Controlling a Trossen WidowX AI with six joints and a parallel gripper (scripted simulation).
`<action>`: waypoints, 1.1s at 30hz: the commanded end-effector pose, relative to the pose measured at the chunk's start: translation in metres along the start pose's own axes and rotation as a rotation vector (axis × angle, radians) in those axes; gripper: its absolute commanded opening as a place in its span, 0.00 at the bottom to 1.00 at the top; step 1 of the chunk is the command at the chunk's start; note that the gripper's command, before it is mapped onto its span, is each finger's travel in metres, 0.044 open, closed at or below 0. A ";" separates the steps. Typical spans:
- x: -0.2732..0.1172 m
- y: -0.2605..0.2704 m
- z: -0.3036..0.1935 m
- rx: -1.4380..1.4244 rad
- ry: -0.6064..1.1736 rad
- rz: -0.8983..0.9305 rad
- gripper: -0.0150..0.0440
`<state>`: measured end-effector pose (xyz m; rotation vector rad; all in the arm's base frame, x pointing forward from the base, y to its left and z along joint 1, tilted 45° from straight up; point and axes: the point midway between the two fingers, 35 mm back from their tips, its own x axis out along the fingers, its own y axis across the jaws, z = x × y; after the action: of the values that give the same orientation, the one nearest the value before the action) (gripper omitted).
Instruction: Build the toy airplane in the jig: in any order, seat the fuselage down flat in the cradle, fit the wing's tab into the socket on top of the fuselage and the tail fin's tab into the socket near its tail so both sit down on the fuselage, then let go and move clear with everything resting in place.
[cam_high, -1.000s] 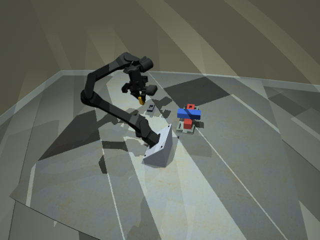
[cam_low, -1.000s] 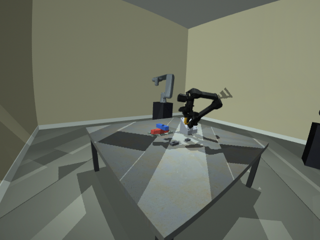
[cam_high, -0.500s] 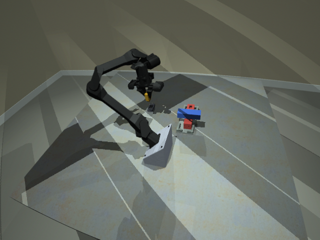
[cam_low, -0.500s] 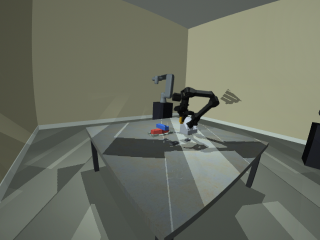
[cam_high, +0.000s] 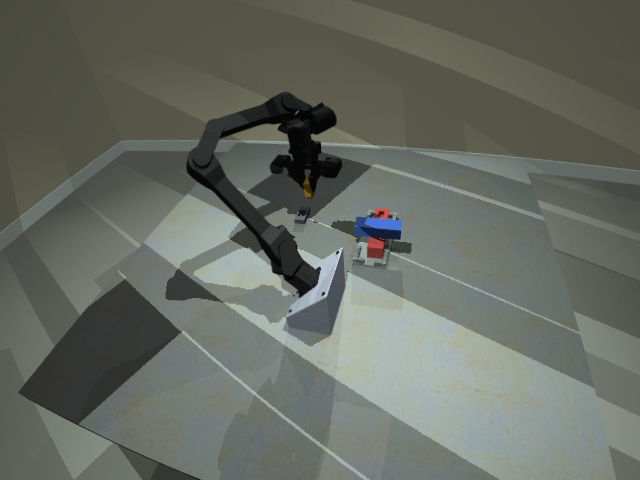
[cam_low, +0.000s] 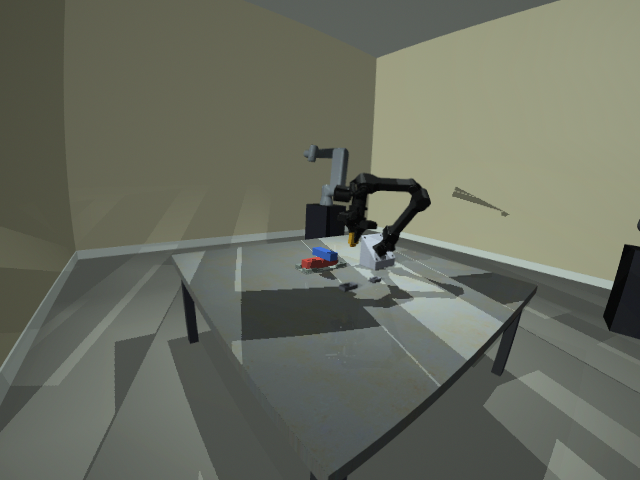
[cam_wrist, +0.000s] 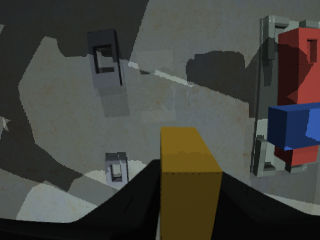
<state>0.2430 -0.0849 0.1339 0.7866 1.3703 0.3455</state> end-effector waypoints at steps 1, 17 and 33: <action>-0.001 -0.010 0.010 -0.013 -0.004 -0.006 0.25; 0.008 -0.046 0.037 -0.034 0.009 0.001 0.25; 0.022 -0.086 0.060 -0.056 0.021 0.009 0.25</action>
<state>0.2823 -0.1410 0.0668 0.7578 1.3779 0.3986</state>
